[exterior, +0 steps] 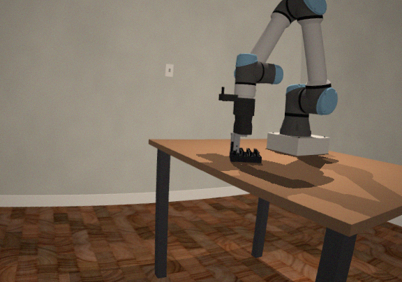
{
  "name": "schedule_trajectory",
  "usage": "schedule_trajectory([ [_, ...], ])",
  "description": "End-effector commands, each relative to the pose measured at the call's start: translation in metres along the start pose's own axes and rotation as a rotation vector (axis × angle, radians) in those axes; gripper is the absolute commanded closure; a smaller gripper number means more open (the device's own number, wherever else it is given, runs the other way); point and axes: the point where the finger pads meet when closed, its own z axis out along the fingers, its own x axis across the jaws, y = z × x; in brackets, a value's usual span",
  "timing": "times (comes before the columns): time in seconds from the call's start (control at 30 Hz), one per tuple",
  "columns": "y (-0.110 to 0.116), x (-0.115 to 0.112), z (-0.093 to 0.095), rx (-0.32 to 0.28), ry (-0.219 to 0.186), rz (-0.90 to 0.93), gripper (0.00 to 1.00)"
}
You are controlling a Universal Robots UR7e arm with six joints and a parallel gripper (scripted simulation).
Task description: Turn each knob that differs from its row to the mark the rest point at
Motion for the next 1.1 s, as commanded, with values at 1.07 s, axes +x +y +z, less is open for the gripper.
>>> schedule_trajectory([
  [1.07,0.000,0.000,-0.038,0.001,0.000,0.000,0.54],
])
